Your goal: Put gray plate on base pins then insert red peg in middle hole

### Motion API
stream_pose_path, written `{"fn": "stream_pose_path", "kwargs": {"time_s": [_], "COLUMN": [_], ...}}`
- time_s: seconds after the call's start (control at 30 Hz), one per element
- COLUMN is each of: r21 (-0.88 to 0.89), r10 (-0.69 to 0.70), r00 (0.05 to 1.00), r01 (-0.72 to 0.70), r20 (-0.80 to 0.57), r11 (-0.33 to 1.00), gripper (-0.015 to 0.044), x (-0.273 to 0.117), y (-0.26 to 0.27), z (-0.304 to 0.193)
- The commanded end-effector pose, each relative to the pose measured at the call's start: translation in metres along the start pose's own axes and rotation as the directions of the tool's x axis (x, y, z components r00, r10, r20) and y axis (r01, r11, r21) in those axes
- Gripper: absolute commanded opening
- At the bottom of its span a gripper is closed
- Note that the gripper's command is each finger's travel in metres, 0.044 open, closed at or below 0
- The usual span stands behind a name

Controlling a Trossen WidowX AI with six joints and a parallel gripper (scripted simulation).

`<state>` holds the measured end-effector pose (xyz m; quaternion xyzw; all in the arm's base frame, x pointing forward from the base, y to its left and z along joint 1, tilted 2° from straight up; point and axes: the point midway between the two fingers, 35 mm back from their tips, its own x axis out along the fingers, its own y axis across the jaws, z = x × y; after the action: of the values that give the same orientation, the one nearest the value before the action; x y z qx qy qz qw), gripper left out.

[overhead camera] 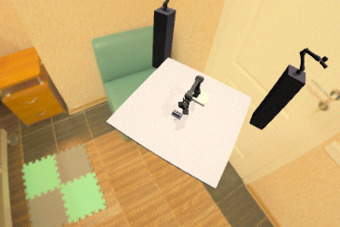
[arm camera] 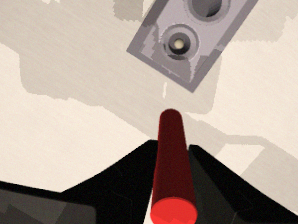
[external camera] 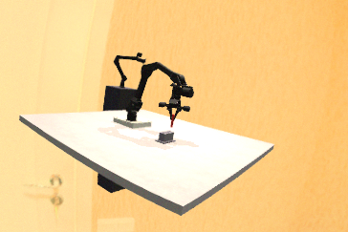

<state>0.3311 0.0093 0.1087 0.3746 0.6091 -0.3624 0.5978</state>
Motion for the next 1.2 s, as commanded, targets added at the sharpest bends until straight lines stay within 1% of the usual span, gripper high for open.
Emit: {"fn": "stream_pose_path", "kwargs": {"time_s": [0.0,0.63,1.17], "r21": [-0.005,-0.023,-0.023], "r10": [-0.004,-0.008,-0.008], "r00": [1.0,1.0,1.0], "r01": [0.004,0.008,0.008], "r20": [0.004,0.01,0.01], "r11": [1.0,1.0,1.0], "gripper": [0.0,0.0,0.0], "x": [0.0,0.001,0.001], "y": [0.0,-0.014,-0.015], "z": [0.011,0.07,0.072]}}
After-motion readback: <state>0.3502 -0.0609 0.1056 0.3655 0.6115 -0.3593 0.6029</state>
